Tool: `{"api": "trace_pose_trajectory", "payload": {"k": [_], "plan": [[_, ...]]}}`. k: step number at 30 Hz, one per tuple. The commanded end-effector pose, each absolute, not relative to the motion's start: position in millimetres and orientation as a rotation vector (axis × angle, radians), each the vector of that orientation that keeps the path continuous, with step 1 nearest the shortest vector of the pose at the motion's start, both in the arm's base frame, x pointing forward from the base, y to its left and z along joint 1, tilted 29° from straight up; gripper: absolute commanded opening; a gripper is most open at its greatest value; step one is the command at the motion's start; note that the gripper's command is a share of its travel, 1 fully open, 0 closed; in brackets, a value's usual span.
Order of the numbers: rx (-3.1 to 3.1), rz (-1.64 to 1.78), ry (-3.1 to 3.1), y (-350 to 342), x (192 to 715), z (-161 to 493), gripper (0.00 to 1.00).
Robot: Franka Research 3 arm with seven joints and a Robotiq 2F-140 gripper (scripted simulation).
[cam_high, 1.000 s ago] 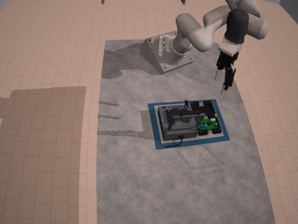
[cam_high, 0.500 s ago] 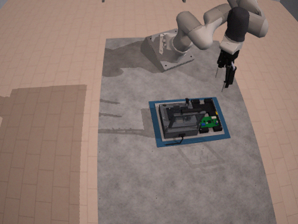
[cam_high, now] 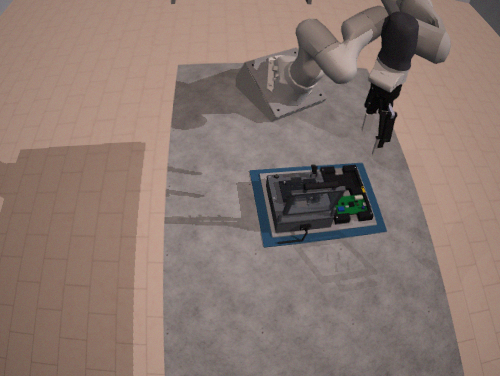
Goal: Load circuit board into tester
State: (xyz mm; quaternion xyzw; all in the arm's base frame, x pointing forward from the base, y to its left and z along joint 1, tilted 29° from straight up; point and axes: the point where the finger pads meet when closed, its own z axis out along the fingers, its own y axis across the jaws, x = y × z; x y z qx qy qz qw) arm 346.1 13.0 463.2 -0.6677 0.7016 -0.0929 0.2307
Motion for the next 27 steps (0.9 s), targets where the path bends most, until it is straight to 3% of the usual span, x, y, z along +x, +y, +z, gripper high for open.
{"api": "trace_pose_trajectory", "payload": {"k": [1,27], "plan": [[-1.833,-0.254,1.929,15,348,461,0.58],[-1.833,-0.254,1.929,27,377,404,0.58]]}}
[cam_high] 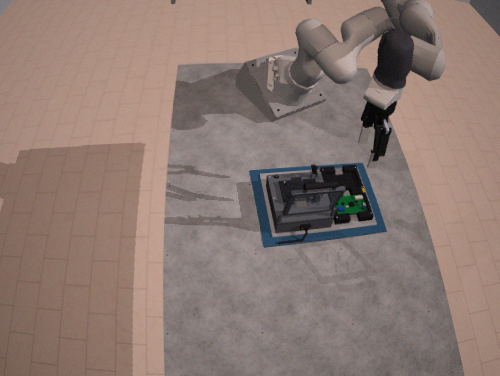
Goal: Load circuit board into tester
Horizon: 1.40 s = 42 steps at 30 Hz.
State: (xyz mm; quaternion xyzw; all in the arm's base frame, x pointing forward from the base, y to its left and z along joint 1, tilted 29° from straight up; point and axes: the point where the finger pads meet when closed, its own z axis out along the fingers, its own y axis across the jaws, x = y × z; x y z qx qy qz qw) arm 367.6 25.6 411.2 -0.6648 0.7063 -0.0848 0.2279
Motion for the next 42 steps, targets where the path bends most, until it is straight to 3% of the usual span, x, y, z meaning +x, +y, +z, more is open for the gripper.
{"api": "trace_pose_trajectory", "payload": {"k": [1,42], "plan": [[-1.833,-0.254,1.929,28,379,400,0.58],[-1.833,-0.254,1.929,55,447,268,0.58]]}}
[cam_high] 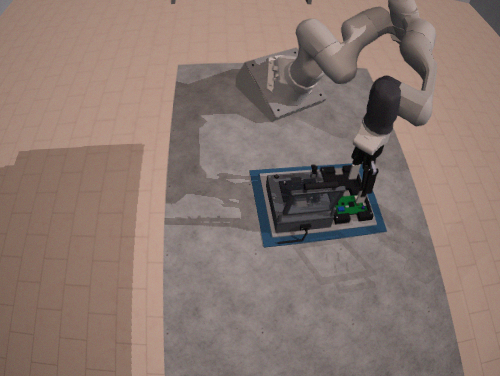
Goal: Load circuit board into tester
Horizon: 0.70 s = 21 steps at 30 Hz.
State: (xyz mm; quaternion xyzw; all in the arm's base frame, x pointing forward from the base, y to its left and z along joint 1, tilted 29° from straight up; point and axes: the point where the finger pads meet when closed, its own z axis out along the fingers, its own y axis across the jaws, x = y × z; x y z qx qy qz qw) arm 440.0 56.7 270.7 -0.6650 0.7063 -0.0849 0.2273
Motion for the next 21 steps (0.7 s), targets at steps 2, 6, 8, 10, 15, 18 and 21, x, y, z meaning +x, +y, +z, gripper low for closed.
{"api": "trace_pose_trajectory", "payload": {"k": [2,6,8,10,15,18,21], "plan": [[-1.833,-0.254,1.929,55.7,448.4,265.0,0.58],[-1.833,-0.254,1.929,56.2,449.7,262.6,0.58],[-1.833,-0.254,1.929,56.6,450.7,260.7,0.58],[-1.833,-0.254,1.929,56.9,451.4,259.2,0.58],[-1.833,-0.254,1.929,57.4,452.5,257.1,0.58],[-1.833,-0.254,1.929,57.4,452.7,256.7,0.58],[-1.833,-0.254,1.929,57.4,452.7,256.6,0.58]]}}
